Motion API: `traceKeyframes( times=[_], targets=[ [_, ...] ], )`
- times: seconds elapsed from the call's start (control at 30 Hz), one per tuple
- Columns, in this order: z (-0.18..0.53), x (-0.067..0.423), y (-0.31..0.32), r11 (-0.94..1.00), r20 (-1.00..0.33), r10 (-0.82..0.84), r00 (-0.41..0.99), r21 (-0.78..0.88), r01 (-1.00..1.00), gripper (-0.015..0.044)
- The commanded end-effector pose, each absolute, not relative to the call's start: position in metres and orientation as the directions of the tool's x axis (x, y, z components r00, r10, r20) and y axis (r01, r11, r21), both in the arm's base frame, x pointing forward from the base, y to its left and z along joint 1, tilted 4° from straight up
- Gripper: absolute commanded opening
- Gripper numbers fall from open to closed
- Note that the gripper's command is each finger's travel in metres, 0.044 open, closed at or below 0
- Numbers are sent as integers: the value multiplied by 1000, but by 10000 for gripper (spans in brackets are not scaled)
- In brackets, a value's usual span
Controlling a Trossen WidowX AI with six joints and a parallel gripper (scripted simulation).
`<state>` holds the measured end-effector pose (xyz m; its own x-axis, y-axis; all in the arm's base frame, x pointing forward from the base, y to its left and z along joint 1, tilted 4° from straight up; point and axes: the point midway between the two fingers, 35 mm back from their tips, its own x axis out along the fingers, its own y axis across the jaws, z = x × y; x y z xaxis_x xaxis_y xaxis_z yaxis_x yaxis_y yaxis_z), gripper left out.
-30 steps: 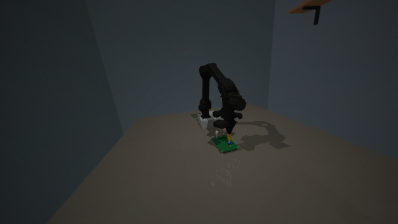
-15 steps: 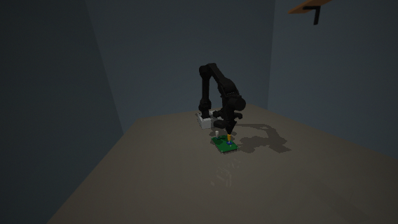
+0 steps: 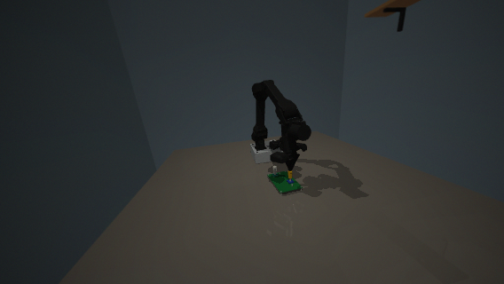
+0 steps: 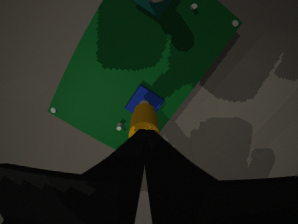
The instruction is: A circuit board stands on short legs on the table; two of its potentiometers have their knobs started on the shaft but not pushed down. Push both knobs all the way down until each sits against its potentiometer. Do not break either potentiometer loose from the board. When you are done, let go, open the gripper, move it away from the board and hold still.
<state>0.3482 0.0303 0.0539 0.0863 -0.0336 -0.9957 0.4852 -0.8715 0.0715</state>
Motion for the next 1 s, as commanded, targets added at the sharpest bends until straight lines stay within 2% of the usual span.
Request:
traceKeyframes(
  times=[0.0,0.97],
  targets=[
    [36,353,29,-872,-996,-41,78,73,484,0],
    [29,353,28,-872,-996,-41,78,73,484,0]
  ],
)
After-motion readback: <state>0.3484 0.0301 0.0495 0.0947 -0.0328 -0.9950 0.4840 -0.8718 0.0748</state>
